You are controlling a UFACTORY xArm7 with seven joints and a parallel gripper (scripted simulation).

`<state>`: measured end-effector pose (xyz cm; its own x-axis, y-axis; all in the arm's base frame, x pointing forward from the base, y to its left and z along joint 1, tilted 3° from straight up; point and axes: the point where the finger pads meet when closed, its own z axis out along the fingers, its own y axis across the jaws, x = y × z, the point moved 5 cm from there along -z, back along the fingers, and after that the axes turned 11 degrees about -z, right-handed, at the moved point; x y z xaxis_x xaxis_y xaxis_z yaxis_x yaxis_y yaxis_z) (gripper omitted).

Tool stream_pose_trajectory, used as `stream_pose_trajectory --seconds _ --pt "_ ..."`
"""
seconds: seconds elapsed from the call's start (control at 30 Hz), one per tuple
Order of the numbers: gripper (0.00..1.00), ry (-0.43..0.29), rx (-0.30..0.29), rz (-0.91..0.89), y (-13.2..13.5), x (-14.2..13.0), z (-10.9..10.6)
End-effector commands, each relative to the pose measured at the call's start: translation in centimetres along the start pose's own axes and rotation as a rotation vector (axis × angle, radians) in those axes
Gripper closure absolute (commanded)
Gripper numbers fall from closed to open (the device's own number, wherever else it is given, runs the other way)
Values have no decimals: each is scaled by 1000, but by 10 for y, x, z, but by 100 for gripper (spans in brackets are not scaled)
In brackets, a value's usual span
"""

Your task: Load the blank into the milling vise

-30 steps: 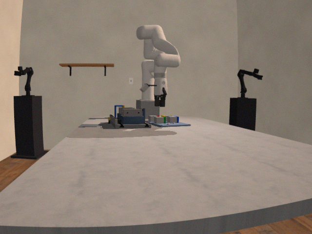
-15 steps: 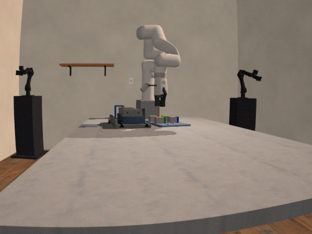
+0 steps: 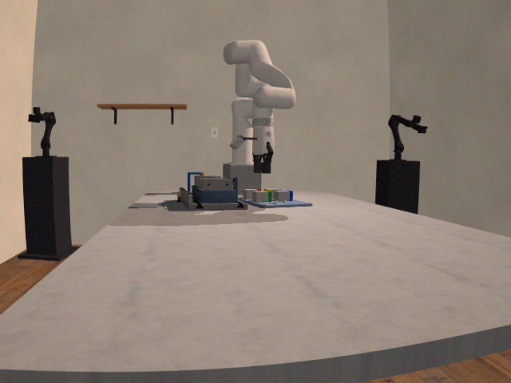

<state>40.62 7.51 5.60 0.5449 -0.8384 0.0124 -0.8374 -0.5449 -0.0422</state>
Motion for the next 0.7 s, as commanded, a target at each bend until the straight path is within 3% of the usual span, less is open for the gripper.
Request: stream_pose_trajectory --seconds 0.0,0.67 --pt "25 1 3 0 -1 0 -3" --pt "25 1 3 0 0 -1 -6"
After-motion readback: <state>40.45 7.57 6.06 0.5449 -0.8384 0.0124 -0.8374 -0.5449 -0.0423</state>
